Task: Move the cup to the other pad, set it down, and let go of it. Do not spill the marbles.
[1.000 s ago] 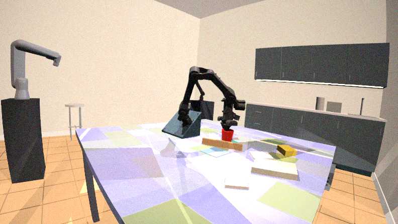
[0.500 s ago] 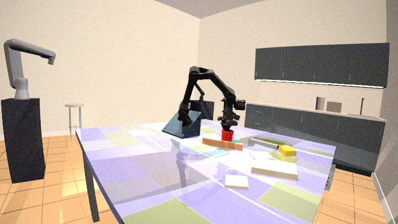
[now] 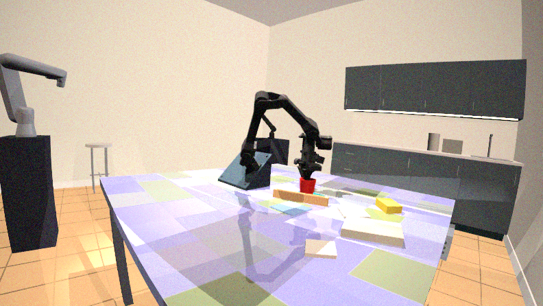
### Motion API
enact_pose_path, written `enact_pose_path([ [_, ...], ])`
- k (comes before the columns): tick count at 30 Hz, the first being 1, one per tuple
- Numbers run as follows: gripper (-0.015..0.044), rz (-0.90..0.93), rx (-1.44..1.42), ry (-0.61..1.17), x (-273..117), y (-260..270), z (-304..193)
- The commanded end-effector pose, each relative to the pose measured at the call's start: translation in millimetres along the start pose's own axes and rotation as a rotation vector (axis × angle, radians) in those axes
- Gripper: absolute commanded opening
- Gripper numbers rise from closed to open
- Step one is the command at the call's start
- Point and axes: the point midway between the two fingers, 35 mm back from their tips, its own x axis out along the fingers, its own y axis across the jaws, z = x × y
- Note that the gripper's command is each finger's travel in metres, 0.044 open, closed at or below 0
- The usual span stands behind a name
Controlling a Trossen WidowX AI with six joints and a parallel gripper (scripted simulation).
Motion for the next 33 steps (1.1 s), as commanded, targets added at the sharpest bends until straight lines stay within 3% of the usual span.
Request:
enact_pose_path([
  [1, 0.0128, 0.002, 0.006, -0.005, -7.8, -0.2, 1.6],
  [26, 0.0128, -0.001, 0.001, -0.005, -45.4, -0.4, 0.3],
  [33, 0.0312, -0.003, -0.005, -0.002, -41.0, -0.4, 0.3],
])
